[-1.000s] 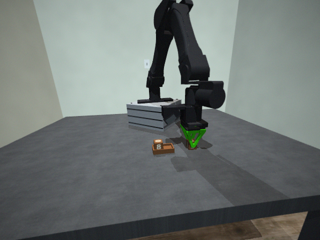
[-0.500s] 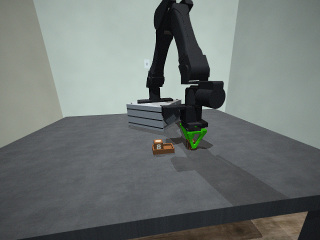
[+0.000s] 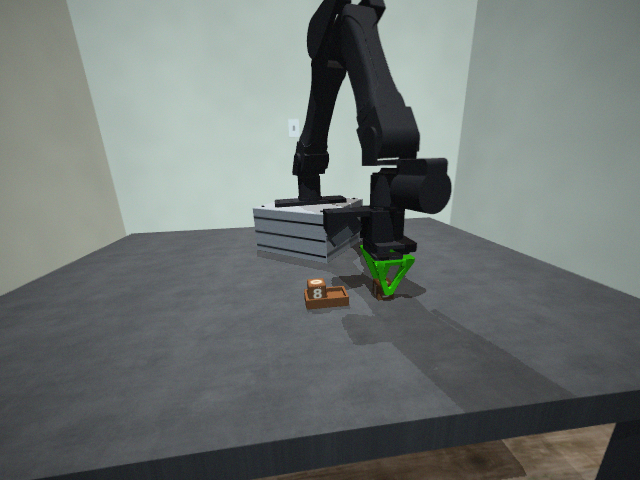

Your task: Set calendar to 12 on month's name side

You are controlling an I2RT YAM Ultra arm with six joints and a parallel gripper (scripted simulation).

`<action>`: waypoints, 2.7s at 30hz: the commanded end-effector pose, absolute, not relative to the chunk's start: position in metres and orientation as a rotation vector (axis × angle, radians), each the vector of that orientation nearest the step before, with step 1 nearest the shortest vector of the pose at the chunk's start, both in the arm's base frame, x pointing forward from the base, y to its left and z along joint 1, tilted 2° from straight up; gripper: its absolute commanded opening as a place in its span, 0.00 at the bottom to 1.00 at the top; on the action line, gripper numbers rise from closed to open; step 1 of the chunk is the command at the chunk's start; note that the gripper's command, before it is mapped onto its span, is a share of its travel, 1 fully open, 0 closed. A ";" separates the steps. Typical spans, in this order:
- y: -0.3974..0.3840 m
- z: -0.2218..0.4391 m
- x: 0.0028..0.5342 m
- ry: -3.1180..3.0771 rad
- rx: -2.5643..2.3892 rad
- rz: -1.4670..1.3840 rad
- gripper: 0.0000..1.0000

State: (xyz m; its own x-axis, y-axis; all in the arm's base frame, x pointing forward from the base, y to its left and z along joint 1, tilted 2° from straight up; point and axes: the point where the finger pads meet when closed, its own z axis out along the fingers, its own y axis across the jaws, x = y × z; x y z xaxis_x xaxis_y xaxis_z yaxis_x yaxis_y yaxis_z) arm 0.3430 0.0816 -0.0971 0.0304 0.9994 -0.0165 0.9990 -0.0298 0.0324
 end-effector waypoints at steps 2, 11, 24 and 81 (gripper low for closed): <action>0.082 -0.082 0.343 2.163 2.229 0.018 0.45; 0.083 -0.045 0.342 2.163 2.229 0.019 0.45; 0.083 -0.009 0.341 2.163 2.229 0.019 0.45; 0.009 -0.008 0.344 2.935 1.010 -0.011 1.00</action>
State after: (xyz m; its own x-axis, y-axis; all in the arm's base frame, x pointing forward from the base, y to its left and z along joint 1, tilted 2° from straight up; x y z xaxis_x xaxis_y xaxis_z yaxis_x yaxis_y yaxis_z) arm 0.3415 0.0162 -0.0111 -0.6833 0.7296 -0.0278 0.7299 0.6836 0.0026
